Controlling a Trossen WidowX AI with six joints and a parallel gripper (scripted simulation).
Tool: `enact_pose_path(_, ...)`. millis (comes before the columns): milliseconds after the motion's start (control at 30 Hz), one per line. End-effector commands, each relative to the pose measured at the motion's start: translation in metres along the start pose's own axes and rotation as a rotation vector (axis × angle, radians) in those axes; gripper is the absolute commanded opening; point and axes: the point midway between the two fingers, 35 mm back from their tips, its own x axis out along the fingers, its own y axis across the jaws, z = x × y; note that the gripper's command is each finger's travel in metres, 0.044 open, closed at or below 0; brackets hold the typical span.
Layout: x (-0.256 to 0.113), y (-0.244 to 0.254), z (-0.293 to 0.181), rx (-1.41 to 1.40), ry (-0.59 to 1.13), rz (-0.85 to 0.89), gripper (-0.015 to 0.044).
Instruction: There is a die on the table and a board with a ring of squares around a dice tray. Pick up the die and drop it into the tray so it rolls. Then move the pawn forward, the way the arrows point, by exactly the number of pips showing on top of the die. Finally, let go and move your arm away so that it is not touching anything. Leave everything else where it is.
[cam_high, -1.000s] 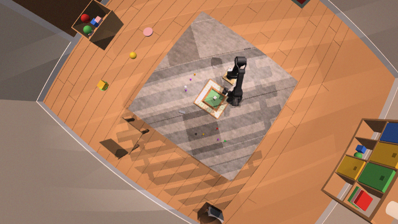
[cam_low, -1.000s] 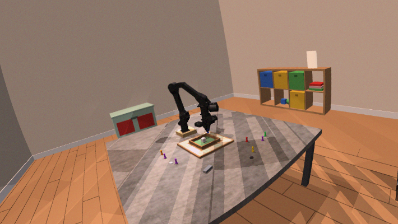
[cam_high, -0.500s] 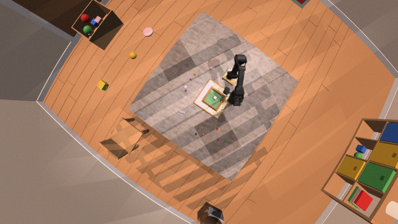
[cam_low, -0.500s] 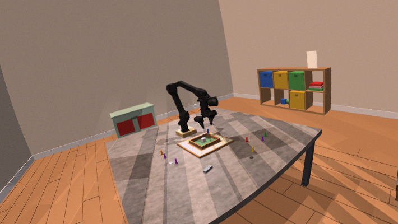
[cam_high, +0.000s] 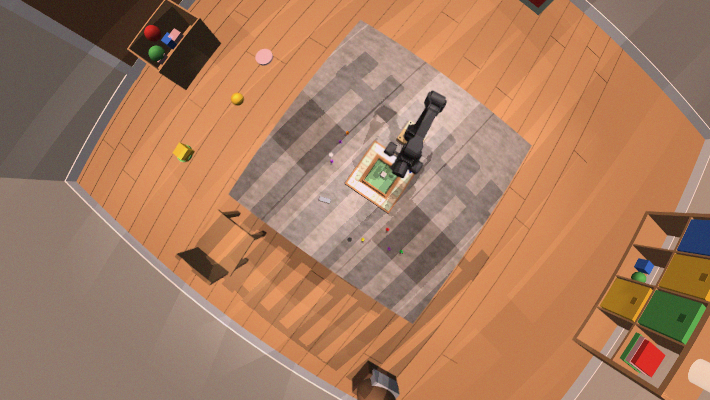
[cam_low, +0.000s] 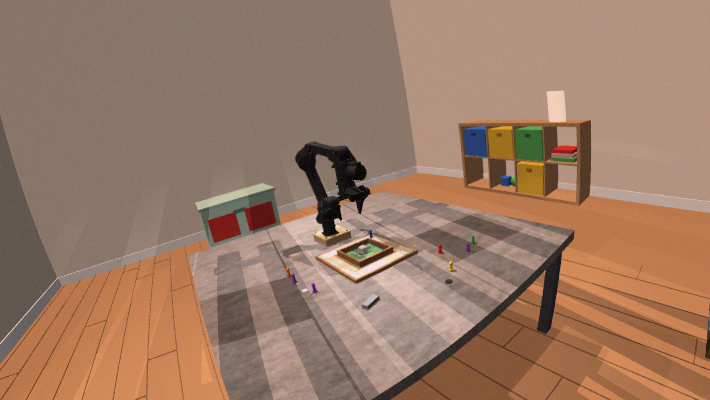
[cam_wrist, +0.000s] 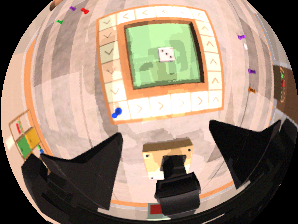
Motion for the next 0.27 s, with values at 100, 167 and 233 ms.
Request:
enact_pose_path(100,-0.011,-0.015,-0.0048,0.019,-0.003,-0.003,0.044)
enact_pose_path(167,-0.011,-0.015,-0.0048,0.019,-0.003,-0.003,0.044)
enact_pose_path(233,-0.011,-0.015,-0.0048,0.019,-0.003,-0.003,0.044)
